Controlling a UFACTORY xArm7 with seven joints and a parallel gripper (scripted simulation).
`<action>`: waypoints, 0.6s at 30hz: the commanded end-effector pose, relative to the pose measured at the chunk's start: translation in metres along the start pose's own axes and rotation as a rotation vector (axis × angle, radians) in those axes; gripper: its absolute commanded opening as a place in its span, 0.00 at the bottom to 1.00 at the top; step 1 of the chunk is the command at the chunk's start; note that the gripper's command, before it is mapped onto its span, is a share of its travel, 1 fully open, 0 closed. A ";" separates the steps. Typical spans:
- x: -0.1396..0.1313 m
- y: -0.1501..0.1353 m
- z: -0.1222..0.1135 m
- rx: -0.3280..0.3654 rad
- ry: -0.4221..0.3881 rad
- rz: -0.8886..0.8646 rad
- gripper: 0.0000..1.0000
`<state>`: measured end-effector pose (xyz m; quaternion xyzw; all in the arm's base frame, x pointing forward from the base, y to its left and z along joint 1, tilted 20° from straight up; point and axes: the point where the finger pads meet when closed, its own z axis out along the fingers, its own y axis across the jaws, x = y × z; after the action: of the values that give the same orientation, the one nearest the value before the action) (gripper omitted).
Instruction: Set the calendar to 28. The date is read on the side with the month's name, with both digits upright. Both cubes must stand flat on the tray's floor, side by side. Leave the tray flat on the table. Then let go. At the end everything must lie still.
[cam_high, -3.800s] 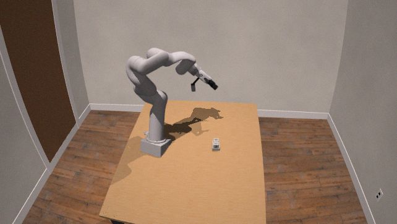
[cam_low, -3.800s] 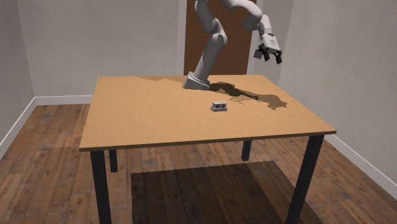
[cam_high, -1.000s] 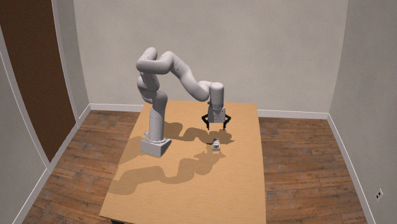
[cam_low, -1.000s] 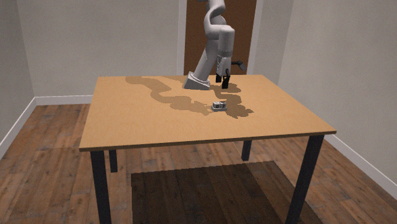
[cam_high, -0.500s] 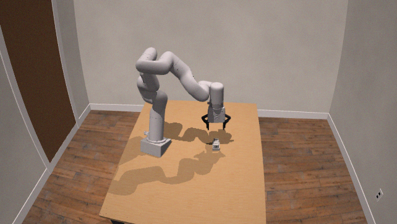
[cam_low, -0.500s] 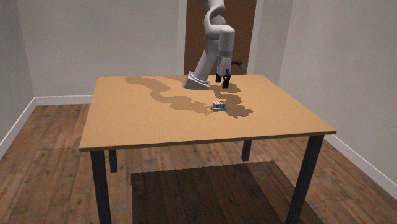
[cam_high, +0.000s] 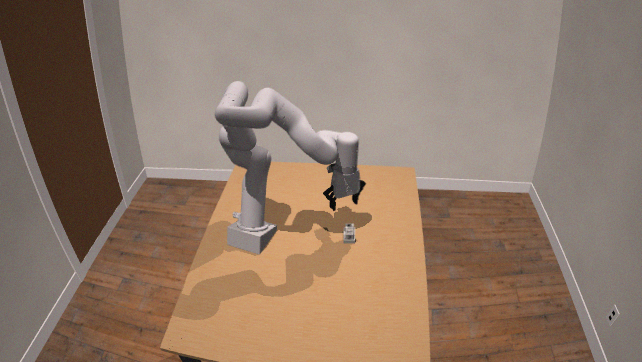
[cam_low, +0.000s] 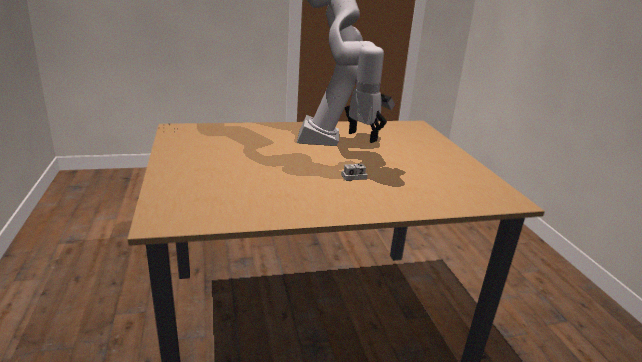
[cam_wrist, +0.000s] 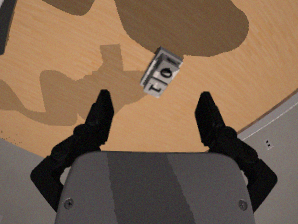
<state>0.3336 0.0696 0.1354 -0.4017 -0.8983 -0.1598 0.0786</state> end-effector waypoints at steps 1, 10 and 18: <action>0.009 -0.002 0.001 0.002 0.013 -0.167 1.00; 0.026 -0.006 0.004 0.007 0.028 -0.461 1.00; 0.042 -0.011 0.008 0.009 0.040 -0.780 1.00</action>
<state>0.3024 0.0915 0.1359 -0.0935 -0.9788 -0.1773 0.0415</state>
